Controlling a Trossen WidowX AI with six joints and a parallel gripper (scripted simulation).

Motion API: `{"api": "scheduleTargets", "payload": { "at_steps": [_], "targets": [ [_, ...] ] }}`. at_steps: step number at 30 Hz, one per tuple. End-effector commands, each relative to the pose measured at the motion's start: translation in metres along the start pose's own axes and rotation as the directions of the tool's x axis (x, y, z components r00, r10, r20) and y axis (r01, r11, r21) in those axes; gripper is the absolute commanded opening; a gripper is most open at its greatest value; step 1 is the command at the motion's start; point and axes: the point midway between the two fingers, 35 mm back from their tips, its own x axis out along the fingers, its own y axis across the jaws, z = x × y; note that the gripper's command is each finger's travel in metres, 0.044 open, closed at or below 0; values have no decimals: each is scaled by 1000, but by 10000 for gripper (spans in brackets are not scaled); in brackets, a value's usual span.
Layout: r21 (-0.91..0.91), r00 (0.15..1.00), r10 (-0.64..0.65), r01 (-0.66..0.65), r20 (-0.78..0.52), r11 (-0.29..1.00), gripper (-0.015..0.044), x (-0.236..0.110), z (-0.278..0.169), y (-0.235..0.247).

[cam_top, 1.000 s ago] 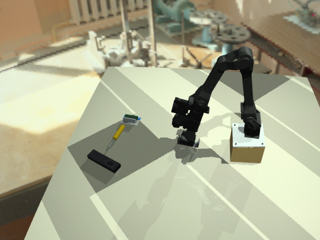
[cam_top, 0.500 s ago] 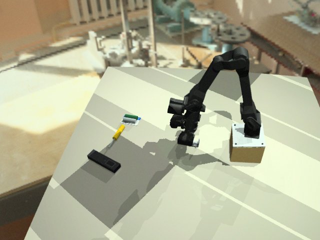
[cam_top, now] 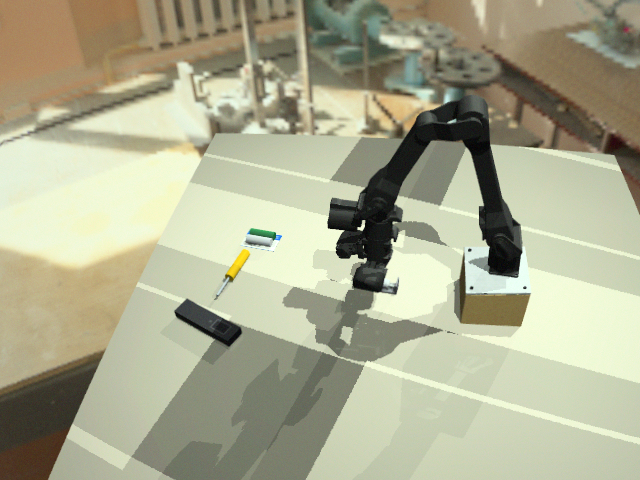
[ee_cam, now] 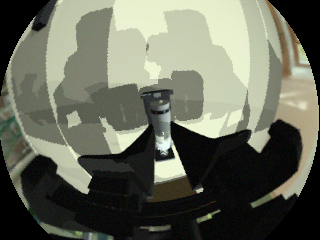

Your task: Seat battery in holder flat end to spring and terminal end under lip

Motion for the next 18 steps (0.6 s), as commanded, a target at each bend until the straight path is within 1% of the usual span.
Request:
{"api": "scheduleTargets", "payload": {
  "at_steps": [1, 18],
  "targets": [
    [-7, 999, 1, -1, -54, 1000, 62, 4, -7, 0],
    [-16, 988, -5, 2, -153, 1000, 62, 4, -7, 1]
  ]
}}
